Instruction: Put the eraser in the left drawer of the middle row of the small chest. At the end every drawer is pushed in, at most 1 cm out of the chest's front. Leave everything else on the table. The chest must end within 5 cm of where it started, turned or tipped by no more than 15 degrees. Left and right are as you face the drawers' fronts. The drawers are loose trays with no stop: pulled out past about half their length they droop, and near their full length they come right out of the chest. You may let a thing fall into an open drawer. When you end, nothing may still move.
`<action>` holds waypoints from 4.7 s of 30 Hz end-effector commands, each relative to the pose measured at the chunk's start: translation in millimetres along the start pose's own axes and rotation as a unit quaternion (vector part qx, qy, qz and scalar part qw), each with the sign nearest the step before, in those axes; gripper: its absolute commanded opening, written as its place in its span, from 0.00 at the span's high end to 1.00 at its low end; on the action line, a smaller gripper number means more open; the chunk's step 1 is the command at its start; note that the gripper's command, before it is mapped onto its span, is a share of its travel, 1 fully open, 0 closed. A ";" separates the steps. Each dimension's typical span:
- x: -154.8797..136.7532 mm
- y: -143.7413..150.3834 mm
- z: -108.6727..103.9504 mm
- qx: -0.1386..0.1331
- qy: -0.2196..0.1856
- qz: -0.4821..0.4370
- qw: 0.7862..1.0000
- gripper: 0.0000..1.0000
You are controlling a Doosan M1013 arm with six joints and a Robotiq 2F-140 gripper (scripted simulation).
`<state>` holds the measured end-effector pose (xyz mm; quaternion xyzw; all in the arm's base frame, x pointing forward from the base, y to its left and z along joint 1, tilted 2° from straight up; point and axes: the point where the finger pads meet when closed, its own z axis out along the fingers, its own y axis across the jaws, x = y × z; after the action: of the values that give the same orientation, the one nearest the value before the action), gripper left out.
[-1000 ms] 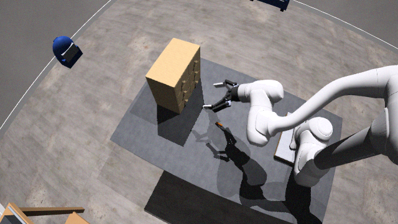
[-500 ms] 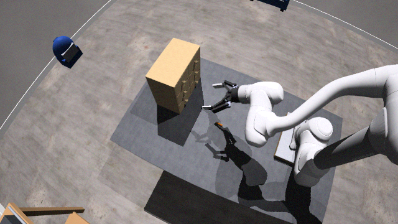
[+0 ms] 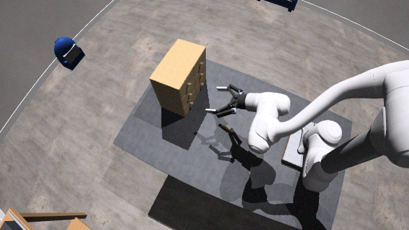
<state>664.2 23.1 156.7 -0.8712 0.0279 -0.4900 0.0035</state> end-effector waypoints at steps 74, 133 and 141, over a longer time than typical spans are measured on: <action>1.1 -1.2 45.3 -0.010 0.090 -0.002 0.996 0.80; 15.1 -0.2 94.0 -0.010 0.090 -0.002 0.996 0.80; 22.2 0.0 106.1 -0.010 0.090 -0.002 0.996 0.80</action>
<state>761.4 19.9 120.6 -0.8238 0.0316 -0.5660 -0.0090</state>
